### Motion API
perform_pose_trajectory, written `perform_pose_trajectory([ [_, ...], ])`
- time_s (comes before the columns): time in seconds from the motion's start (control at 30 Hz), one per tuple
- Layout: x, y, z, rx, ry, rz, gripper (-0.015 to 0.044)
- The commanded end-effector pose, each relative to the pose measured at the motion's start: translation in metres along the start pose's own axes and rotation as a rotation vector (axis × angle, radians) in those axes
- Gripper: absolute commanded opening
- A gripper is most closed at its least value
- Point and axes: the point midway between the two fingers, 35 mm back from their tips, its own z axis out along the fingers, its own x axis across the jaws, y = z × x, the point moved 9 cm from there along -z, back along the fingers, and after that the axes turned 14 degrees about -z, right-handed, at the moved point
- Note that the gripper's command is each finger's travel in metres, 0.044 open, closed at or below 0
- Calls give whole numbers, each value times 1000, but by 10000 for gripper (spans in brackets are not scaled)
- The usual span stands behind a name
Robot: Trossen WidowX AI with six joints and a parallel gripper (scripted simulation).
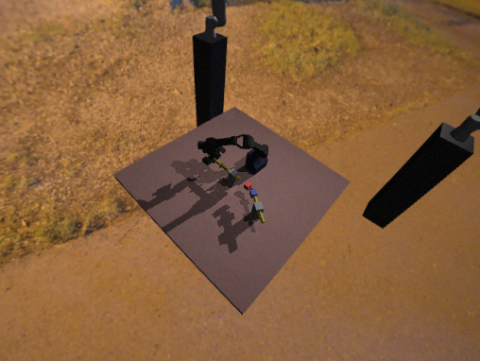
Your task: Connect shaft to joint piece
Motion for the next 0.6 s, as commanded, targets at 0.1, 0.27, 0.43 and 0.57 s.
perform_pose_trajectory([
  [0.1,0,0,0,0,0,0,67],
  [0.27,0,0,0,0,0,0,67],
  [0.43,0,0,0,0,0,0,47],
  [0.57,0,0,0,0,0,0,20],
])
